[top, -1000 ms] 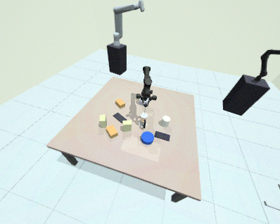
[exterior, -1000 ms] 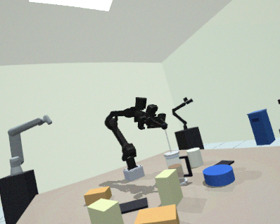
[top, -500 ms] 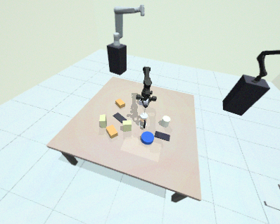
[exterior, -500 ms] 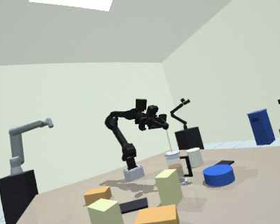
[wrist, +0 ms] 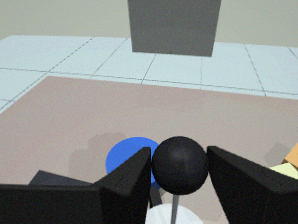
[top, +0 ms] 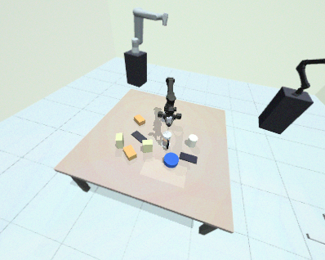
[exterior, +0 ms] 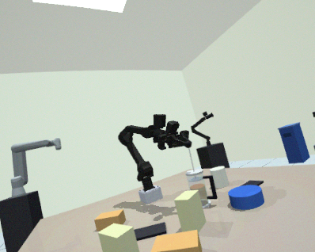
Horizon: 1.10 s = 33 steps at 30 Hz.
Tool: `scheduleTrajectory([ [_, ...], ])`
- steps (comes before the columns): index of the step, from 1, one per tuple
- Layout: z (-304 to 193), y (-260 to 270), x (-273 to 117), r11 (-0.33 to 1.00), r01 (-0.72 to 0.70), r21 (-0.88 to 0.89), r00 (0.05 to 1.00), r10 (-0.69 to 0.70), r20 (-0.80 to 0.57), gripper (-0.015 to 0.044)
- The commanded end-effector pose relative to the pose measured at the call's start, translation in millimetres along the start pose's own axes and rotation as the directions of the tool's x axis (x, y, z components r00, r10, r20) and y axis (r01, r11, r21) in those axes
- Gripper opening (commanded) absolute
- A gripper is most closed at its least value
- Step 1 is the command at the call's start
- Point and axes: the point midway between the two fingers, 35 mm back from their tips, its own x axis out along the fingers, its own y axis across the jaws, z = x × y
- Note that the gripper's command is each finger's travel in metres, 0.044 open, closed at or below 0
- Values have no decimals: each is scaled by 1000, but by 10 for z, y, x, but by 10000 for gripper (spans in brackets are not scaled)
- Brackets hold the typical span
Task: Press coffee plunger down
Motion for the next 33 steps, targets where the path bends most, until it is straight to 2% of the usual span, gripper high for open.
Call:
scheduleTrajectory([
  [1,-302,6,116,1000,-3,-7,997,2,-75,125],
  [33,-731,-4,421,1000,-3,-7,997,2,-74,125],
])
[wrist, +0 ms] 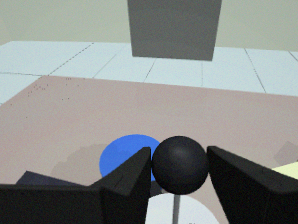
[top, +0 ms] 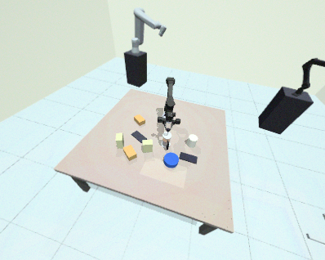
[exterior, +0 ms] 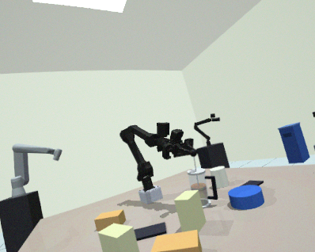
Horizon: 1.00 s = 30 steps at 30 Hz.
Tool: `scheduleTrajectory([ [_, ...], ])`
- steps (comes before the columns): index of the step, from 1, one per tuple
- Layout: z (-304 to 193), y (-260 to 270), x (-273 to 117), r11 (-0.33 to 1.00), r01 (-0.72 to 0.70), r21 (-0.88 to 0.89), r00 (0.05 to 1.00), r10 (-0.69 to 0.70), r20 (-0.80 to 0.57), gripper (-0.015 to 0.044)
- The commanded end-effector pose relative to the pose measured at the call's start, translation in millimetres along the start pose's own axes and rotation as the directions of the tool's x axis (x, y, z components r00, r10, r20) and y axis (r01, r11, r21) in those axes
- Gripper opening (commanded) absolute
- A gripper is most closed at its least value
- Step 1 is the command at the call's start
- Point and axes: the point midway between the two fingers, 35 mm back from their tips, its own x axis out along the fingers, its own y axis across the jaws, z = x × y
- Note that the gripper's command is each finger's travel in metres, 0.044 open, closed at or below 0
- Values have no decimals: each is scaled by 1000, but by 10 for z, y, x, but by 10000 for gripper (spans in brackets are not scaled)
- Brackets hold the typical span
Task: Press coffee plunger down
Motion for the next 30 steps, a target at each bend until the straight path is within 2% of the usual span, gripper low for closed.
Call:
scheduleTrajectory([
  [1,-408,0,99,1000,-2,-9,994,1,-107,125],
  [30,-331,-6,261,1000,-2,-9,994,1,-105,125],
])
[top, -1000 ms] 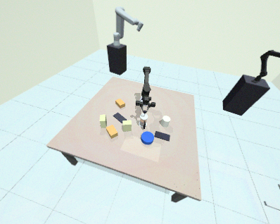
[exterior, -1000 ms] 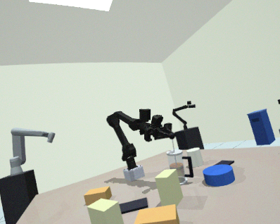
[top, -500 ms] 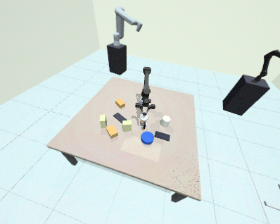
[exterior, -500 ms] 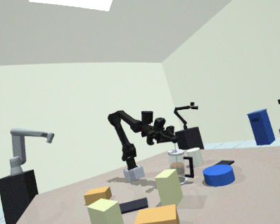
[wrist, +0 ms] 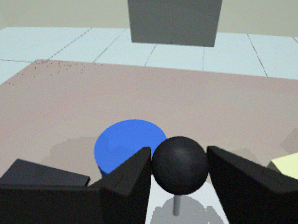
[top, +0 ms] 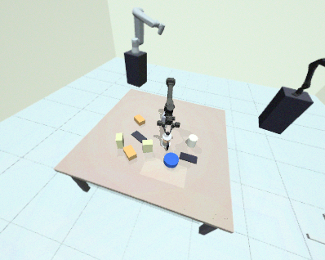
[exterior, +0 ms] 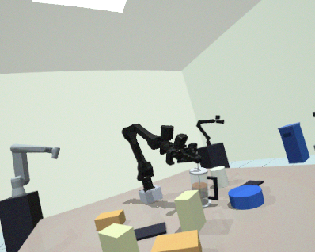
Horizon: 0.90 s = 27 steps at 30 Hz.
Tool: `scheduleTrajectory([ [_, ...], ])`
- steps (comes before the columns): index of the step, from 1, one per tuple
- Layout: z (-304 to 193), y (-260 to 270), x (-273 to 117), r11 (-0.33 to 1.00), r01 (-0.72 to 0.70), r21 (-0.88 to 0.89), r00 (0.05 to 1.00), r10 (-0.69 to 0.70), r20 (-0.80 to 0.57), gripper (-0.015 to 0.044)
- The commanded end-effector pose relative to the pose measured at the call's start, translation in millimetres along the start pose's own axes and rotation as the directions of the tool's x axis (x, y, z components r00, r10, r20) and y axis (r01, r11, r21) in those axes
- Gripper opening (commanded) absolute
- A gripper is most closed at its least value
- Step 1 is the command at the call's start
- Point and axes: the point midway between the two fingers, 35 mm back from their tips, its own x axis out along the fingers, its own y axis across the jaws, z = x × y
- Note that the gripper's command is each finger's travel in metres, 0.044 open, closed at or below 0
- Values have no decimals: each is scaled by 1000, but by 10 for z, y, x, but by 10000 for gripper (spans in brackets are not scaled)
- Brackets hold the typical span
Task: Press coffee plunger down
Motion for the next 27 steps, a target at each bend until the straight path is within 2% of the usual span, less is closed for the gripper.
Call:
scheduleTrajectory([
  [1,-154,-1,54,1000,-1,-9,998,0,-55,125],
  [27,-113,0,97,1000,-1,-9,999,0,-54,125],
])
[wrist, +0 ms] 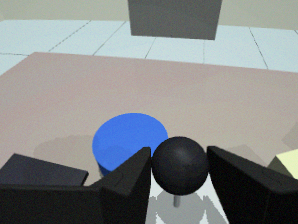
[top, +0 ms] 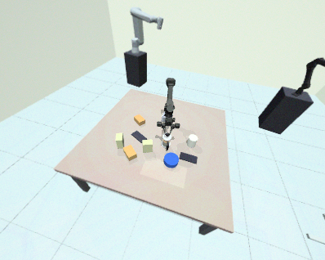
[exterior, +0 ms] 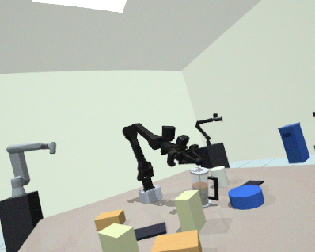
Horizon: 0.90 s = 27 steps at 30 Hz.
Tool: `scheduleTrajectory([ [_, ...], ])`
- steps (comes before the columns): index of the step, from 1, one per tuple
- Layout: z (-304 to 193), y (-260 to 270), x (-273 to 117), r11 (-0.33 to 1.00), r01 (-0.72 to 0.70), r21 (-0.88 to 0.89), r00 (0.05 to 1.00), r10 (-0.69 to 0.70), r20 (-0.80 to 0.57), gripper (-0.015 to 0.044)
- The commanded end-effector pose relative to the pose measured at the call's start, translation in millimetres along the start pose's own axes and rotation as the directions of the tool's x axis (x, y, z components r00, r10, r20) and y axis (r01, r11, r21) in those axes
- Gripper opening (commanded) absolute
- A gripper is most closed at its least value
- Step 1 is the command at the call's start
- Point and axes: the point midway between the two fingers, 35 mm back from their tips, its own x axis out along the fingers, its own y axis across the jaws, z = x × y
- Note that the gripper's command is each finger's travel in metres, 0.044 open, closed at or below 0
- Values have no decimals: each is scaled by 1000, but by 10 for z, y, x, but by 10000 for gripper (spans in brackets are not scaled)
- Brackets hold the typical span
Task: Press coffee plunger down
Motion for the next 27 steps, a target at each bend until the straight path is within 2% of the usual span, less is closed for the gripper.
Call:
scheduleTrajectory([
  [1,-71,0,33,1000,-1,-7,1000,1,-28,125],
  [27,-35,0,68,1000,-1,-7,1000,1,-27,125],
])
